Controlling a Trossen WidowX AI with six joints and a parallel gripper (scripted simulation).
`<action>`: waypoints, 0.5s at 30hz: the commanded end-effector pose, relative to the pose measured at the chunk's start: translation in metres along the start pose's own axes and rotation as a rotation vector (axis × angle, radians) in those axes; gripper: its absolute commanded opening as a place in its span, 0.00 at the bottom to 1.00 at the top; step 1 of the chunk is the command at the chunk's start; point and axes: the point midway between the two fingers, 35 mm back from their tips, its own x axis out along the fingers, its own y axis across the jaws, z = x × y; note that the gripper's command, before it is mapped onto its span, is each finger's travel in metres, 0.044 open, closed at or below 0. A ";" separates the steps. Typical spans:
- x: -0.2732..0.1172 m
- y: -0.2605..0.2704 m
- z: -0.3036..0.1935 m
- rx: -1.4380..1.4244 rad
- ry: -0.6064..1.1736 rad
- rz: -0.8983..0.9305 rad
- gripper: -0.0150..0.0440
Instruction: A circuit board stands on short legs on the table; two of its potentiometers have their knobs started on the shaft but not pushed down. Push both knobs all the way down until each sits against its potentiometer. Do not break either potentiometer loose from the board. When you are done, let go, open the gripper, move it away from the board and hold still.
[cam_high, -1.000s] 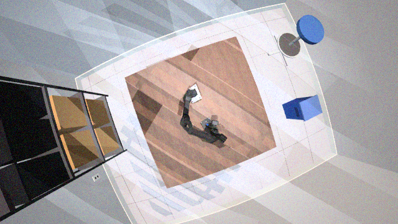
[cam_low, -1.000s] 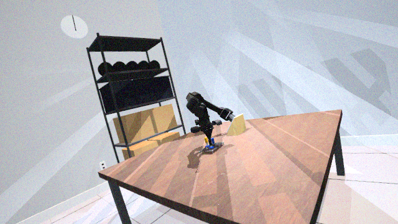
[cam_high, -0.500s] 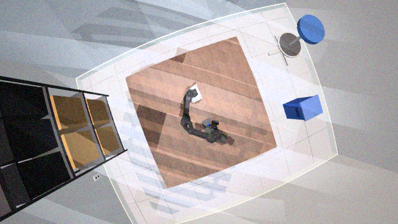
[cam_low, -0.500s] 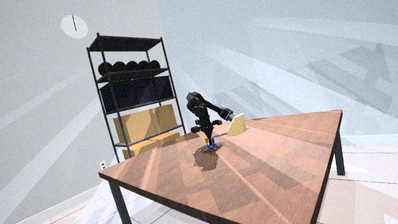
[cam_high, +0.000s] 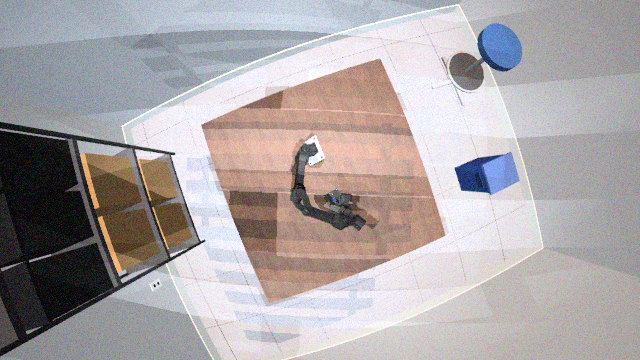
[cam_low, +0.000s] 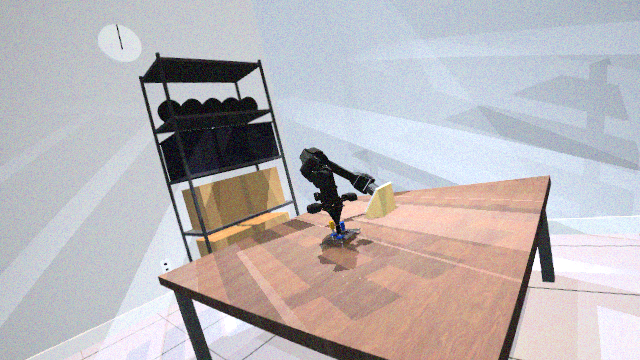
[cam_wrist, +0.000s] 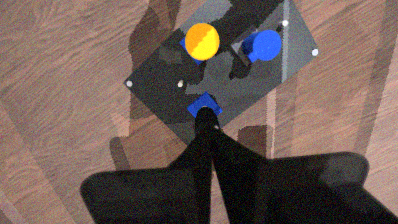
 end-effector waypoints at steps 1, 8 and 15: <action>0.003 0.002 0.001 0.003 -0.002 0.000 0.25; 0.005 0.002 0.001 0.003 -0.002 0.000 0.25; 0.005 0.002 0.001 0.003 -0.002 0.000 0.25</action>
